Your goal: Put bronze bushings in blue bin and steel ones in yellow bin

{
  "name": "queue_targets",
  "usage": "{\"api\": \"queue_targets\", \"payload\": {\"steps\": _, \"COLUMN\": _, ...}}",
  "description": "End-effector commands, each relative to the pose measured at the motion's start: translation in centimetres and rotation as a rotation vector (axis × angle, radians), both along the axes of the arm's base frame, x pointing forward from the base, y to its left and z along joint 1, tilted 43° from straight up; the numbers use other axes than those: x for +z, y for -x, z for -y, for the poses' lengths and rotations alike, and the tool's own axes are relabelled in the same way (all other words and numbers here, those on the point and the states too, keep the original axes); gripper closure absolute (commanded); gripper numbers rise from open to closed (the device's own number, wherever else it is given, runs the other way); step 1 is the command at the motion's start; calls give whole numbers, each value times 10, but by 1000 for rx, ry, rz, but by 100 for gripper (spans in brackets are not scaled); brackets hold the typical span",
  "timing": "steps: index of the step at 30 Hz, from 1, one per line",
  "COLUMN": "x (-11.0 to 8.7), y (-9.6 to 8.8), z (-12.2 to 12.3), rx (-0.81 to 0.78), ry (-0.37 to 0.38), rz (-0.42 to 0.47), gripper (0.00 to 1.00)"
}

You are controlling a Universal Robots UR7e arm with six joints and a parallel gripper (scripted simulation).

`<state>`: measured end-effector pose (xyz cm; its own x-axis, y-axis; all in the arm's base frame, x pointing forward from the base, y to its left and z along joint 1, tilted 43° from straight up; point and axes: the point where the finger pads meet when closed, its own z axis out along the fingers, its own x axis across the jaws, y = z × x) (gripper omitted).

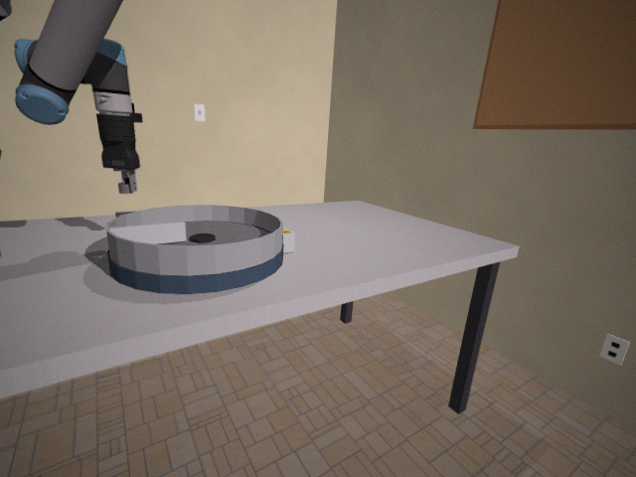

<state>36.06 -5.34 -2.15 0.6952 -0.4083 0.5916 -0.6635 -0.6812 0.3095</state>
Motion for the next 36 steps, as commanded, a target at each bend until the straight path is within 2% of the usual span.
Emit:
{"api": "queue_targets", "payload": {"steps": 1, "x": -5, "y": -5, "z": -8, "rx": -64, "ry": 5, "rz": 30, "gripper": 100}}
{"api": "queue_targets", "payload": {"steps": 3, "x": -17, "y": -12, "z": -24, "rx": -151, "ry": -27, "rz": 103, "gripper": 100}}
{"api": "queue_targets", "payload": {"steps": 10, "x": -33, "y": -23, "z": -48, "rx": -271, "ry": -74, "rz": 207, "gripper": 100}}
{"api": "queue_targets", "payload": {"steps": 17, "x": -36, "y": -25, "z": -52, "rx": -297, "ry": -79, "rz": 224, "gripper": 100}}
{"api": "queue_targets", "payload": {"steps": 19, "x": -48, "y": -33, "z": -70, "rx": -389, "ry": -113, "rz": 302, "gripper": 100}}
{"api": "queue_targets", "payload": {"steps": 27, "x": -66, "y": -46, "z": -96, "rx": -529, "ry": -164, "rz": 418, "gripper": 100}}
{"api": "queue_targets", "payload": {"steps": 32, "x": -66, "y": -46, "z": -96, "rx": -529, "ry": -164, "rz": 418, "gripper": 100}}
{"api": "queue_targets", "payload": {"steps": 34, "x": -78, "y": -54, "z": -114, "rx": -621, "ry": -198, "rz": 496, "gripper": 100}}
{"api": "queue_targets", "payload": {"steps": 36, "x": -83, "y": -57, "z": -120, "rx": -652, "ry": -212, "rz": 524, "gripper": 100}}
